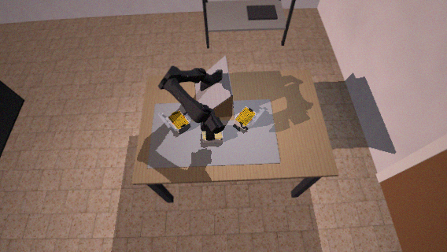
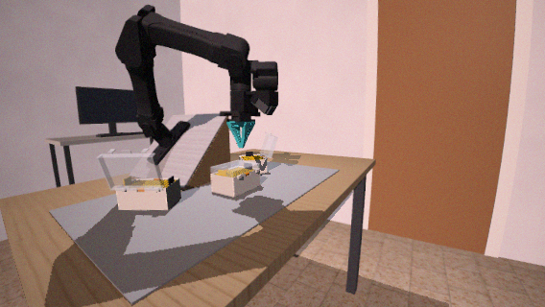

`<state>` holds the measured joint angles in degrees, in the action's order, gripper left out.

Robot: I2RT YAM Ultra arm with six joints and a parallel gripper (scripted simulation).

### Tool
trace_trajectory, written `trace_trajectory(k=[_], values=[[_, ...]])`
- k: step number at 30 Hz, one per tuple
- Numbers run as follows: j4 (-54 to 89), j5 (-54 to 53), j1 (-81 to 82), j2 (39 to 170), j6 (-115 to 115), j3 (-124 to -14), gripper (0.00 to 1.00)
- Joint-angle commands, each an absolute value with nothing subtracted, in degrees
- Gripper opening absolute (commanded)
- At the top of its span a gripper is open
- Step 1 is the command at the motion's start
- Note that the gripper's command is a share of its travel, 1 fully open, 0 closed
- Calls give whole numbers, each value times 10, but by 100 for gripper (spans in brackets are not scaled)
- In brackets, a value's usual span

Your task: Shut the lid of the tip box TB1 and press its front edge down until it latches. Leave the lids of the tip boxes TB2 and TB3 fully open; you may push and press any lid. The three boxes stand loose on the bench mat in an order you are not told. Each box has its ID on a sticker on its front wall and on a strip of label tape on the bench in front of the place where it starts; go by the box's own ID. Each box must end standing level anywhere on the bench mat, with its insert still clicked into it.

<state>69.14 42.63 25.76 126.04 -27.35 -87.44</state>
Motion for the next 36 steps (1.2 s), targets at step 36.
trace_trajectory(k=[36], values=[[676, 425, 280, 1239, -279, -864, 0]])
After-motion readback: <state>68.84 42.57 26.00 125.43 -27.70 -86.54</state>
